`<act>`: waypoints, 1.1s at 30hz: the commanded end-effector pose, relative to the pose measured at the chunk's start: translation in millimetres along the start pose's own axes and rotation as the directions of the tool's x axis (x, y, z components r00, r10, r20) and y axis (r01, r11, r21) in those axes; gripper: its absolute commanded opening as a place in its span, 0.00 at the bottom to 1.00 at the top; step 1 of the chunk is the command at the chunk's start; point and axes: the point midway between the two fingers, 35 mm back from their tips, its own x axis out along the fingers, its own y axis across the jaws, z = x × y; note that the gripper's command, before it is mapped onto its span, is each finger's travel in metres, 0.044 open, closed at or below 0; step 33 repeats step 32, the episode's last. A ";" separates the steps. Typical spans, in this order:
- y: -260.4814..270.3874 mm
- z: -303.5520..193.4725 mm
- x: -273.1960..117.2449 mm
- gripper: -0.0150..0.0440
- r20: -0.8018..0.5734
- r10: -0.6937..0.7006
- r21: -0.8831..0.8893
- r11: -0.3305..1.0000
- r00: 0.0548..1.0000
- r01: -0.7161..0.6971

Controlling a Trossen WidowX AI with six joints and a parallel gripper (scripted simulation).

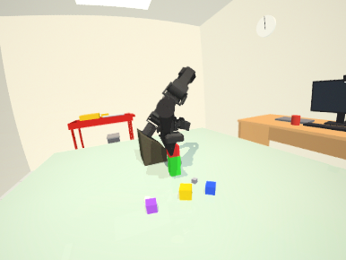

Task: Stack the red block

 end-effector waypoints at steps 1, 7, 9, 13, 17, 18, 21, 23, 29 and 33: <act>0.0 0.0 0.0 0.61 0.000 0.000 0.000 1.000 1.000 0.000; 0.0 0.0 0.0 0.88 0.000 0.000 0.000 1.000 1.000 0.000; 0.0 0.0 0.0 0.97 0.000 0.000 0.000 1.000 1.000 0.000; 0.0 0.0 0.0 1.00 0.000 0.000 0.000 1.000 1.000 0.000; 0.0 0.0 0.0 1.00 0.000 0.000 0.000 1.000 1.000 0.000; 0.0 0.0 0.0 1.00 0.000 0.000 0.000 1.000 1.000 0.000; 0.0 0.0 0.0 1.00 0.000 0.000 0.000 1.000 1.000 0.000; 0.0 0.0 0.0 1.00 0.000 0.000 0.000 1.000 1.000 0.000; 0.0 0.0 0.0 1.00 0.000 0.000 0.000 1.000 1.000 0.000; 0.0 0.0 0.0 1.00 0.000 0.000 0.000 1.000 1.000 0.000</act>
